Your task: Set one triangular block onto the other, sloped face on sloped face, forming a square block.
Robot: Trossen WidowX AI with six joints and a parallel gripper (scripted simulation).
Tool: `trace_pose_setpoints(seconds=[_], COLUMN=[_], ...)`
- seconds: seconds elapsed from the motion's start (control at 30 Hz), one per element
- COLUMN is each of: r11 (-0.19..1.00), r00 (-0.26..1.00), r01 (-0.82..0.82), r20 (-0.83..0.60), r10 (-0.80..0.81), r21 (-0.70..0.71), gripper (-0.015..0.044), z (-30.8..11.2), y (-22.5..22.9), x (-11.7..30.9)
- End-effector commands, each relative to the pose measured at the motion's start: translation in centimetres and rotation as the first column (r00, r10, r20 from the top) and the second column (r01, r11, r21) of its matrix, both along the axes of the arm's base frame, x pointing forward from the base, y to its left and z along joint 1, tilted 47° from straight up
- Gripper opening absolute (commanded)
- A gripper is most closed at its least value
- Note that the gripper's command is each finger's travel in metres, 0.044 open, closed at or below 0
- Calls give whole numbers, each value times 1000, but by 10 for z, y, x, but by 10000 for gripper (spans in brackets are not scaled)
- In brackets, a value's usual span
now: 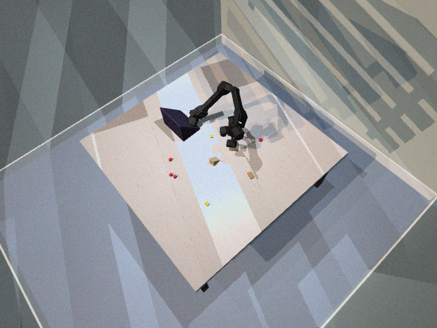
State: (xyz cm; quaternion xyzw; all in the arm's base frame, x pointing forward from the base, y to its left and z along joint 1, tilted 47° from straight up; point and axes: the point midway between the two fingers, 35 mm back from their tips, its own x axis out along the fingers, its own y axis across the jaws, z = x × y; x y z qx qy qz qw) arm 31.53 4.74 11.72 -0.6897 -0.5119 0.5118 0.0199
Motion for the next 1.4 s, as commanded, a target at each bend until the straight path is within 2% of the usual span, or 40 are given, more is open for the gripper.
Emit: trace_pose_setpoints(seconds=[0.0,1.37], r11=[1000,1000], r00=[1000,1000], r01=[1,0], r20=[-7,-6], r10=[-1,0], r21=[3,9], gripper=[440,440], z=[-6,-51], y=[6,55], x=[-1,-5])
